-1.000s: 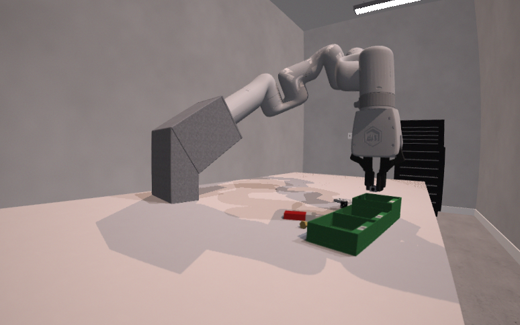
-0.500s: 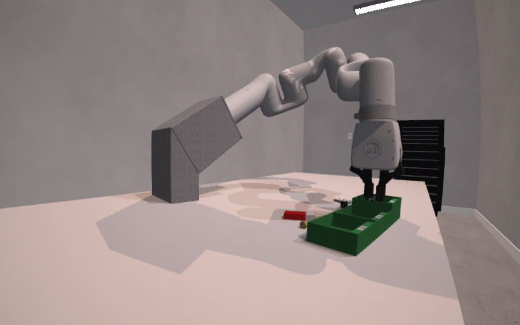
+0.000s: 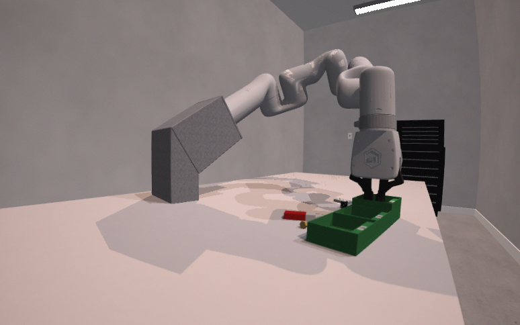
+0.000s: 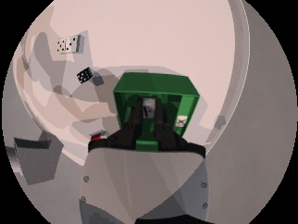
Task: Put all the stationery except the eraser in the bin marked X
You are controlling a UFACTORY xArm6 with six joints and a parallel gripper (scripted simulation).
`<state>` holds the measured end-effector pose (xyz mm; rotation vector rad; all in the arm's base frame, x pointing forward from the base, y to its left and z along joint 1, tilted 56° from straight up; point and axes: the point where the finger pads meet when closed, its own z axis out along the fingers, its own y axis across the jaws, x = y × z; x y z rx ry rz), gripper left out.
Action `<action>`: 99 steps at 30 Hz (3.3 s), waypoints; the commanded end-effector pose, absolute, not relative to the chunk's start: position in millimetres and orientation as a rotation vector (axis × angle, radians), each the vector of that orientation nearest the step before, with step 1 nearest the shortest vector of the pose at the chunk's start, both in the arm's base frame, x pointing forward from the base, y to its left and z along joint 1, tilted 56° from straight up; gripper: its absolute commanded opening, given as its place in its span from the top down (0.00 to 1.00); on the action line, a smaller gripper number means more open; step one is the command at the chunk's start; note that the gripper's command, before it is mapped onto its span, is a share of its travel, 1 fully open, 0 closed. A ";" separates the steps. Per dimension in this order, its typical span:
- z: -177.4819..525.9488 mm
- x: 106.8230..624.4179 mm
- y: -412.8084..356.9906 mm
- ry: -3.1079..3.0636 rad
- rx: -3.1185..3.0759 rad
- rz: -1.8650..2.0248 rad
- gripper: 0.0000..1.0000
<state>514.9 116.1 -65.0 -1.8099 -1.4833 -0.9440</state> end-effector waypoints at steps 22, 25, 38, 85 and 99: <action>-64.5 515.7 115.1 -1.483 -1.812 -0.946 0.71; -63.1 515.3 113.0 -1.483 -1.812 -0.946 0.71; -54.8 513.1 101.0 -1.484 -1.812 -0.946 0.71; 13.9 495.2 1.5 -1.484 -1.812 -0.946 0.00; 38.0 488.8 -33.6 -1.484 -1.812 -0.946 0.00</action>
